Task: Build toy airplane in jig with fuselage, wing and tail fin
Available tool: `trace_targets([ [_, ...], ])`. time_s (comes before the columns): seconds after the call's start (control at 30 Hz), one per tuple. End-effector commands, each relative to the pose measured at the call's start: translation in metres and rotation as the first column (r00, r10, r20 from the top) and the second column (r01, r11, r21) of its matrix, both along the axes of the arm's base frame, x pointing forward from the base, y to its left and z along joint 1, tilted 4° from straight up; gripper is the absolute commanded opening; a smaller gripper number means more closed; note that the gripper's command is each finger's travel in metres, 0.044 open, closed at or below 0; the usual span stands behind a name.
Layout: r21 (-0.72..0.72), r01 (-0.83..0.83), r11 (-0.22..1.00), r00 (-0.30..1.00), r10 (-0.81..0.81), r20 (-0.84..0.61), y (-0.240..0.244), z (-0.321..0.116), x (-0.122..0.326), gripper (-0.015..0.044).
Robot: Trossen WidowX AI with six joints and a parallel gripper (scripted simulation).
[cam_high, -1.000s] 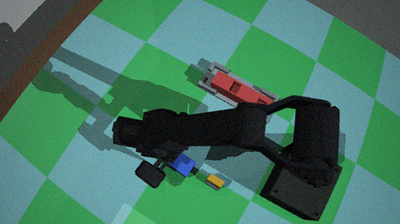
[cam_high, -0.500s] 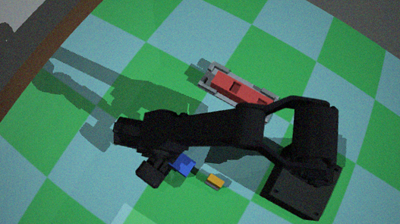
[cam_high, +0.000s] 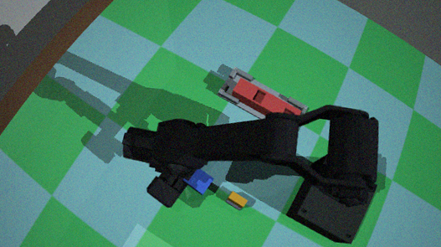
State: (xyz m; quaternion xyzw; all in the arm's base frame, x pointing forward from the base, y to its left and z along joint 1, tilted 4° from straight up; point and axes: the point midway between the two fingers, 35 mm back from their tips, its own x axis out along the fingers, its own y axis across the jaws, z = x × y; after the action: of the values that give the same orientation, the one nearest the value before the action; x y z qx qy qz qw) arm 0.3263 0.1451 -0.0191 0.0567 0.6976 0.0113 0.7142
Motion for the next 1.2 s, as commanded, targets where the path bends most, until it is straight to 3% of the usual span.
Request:
trace_targets([
  [0.0,0.013,-0.006,1.0,1.0,0.006,0.025,0.003,0.015,0.007,0.0],
  [1.17,-0.016,0.008,1.0,1.0,-0.009,-0.026,-0.012,0.116,-0.005,0.0],
])
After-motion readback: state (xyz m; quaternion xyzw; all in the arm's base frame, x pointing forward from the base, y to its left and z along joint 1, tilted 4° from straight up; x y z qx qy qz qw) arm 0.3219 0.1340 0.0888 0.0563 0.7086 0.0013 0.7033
